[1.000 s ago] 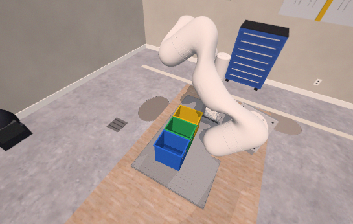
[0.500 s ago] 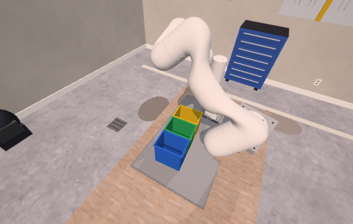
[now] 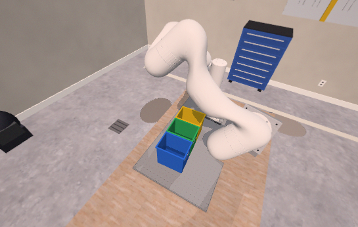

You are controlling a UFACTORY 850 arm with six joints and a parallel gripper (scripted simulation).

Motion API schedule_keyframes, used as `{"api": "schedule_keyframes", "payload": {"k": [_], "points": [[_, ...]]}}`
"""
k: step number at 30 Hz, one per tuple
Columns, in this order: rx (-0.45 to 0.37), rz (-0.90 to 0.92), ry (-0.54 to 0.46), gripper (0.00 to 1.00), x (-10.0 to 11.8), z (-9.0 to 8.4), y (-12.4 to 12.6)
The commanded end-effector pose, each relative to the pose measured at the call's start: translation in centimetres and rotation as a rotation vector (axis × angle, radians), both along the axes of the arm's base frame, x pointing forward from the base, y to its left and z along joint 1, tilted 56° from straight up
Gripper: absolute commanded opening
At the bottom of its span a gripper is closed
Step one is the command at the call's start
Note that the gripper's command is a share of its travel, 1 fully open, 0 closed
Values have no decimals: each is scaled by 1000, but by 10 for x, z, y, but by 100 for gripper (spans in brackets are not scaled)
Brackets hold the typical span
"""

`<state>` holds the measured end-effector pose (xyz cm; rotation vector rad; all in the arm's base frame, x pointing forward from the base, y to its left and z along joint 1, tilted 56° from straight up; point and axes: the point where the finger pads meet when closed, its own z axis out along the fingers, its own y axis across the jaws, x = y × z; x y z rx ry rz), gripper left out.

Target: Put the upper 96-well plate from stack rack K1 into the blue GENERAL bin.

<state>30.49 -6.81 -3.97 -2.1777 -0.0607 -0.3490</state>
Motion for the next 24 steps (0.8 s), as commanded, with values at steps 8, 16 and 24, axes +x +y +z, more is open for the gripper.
{"api": "schedule_keyframes", "payload": {"k": [8, 16, 24], "points": [[-2, -1, -1, 0, 3, 26, 18], [-2, -1, -1, 0, 5, 48, 33], [-2, -1, -1, 0, 7, 64, 45]]}}
